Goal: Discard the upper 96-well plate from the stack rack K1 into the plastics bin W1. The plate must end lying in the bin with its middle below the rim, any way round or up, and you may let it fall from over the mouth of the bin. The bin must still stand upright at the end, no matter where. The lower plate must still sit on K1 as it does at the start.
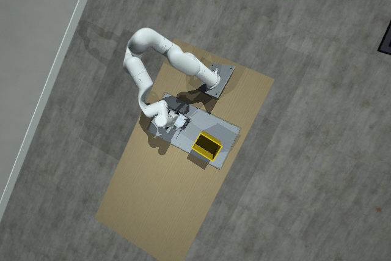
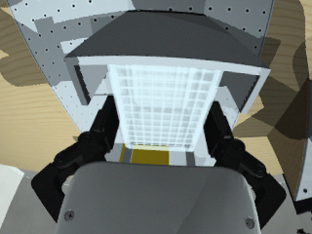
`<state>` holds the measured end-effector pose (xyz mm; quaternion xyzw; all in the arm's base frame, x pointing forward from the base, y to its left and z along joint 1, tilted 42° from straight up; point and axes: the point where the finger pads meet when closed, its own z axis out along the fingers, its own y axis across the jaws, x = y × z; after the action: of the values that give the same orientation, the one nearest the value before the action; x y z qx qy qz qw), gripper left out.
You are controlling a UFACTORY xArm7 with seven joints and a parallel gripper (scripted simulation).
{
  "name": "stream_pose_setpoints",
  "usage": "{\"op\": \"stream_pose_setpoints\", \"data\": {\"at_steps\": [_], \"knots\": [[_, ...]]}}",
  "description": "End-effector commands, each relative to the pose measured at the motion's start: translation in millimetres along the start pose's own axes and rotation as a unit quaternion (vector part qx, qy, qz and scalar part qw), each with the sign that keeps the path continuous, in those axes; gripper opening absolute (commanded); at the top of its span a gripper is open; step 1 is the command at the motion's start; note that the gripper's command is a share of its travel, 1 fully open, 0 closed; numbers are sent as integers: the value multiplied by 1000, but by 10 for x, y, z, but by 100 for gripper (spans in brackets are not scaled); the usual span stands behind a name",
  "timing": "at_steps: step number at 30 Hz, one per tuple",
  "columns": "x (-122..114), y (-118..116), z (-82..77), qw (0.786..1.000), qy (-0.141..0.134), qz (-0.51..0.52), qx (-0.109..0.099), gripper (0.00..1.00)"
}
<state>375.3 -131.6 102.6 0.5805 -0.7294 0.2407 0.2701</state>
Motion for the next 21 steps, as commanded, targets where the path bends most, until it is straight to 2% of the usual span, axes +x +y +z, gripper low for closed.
{"op": "stream_pose_setpoints", "data": {"at_steps": [1, 21], "knots": [[-4, -12, -78, 1000, 0, 0, 2, 0], [-4, -12, -378, 1000, 0, 0, 2, 0]]}}
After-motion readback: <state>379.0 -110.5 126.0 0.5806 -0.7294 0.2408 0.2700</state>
